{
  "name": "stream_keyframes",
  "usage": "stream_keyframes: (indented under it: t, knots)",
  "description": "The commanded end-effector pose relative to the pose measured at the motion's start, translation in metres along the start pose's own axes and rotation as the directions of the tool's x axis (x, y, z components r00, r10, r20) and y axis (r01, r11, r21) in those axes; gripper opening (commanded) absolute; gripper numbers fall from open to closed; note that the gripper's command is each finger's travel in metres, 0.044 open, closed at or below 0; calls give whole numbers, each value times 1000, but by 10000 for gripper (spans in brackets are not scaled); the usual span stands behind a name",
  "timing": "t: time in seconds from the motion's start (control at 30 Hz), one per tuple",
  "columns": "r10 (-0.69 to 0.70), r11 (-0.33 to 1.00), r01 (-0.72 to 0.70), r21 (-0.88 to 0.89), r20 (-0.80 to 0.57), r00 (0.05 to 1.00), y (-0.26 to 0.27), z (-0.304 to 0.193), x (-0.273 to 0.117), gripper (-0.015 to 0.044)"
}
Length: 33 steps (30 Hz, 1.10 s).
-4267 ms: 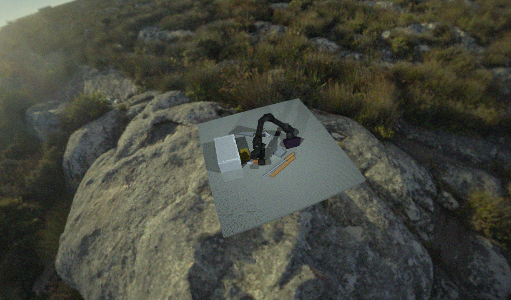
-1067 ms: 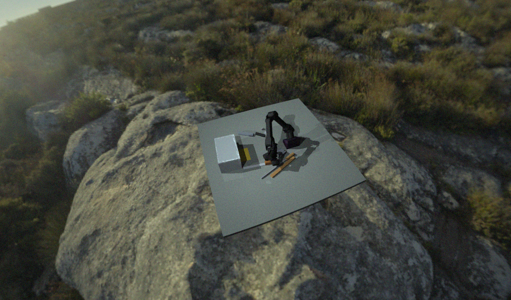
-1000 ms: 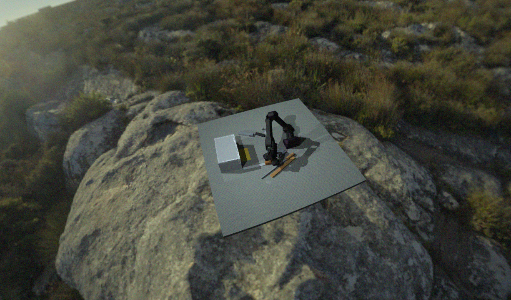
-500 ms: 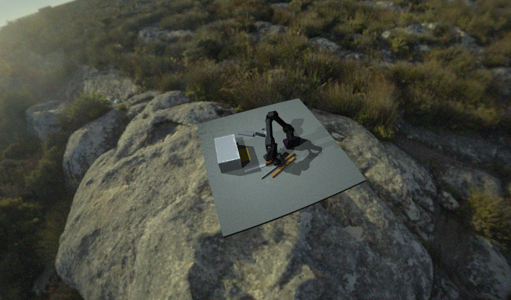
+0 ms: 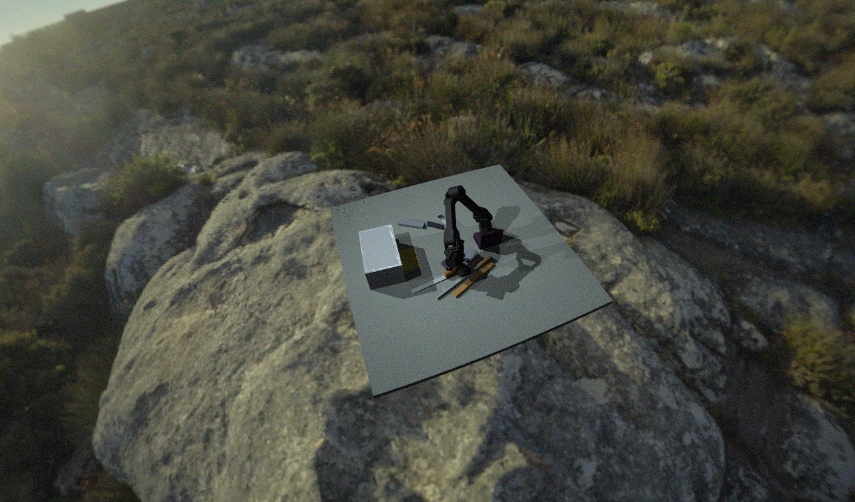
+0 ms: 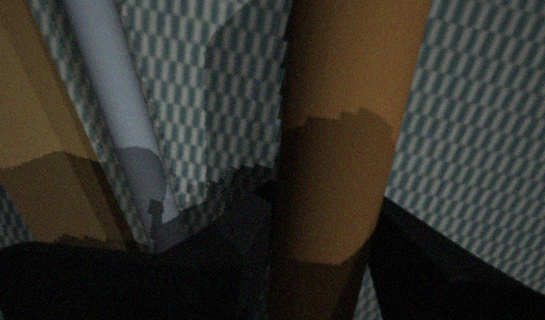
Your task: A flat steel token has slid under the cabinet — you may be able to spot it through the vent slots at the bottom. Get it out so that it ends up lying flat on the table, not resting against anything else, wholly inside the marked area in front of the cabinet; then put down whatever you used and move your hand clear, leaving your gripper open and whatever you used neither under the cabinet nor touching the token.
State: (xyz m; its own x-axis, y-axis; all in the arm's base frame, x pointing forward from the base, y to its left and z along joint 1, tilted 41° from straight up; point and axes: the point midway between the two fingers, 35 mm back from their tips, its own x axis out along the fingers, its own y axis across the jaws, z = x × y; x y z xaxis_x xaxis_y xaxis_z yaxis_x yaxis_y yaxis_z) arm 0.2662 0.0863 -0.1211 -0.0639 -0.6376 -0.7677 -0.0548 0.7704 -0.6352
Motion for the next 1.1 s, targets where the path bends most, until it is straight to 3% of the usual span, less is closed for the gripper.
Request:
stream_keyframes:
  t: [0.0, 1.07]
  knots:
    - [4, 999, -4, -45, 0, 1000, 1, 1, -1, 0]
    - [4, 959, -4, -283, -1, 1000, 1, 0, -1, 0]
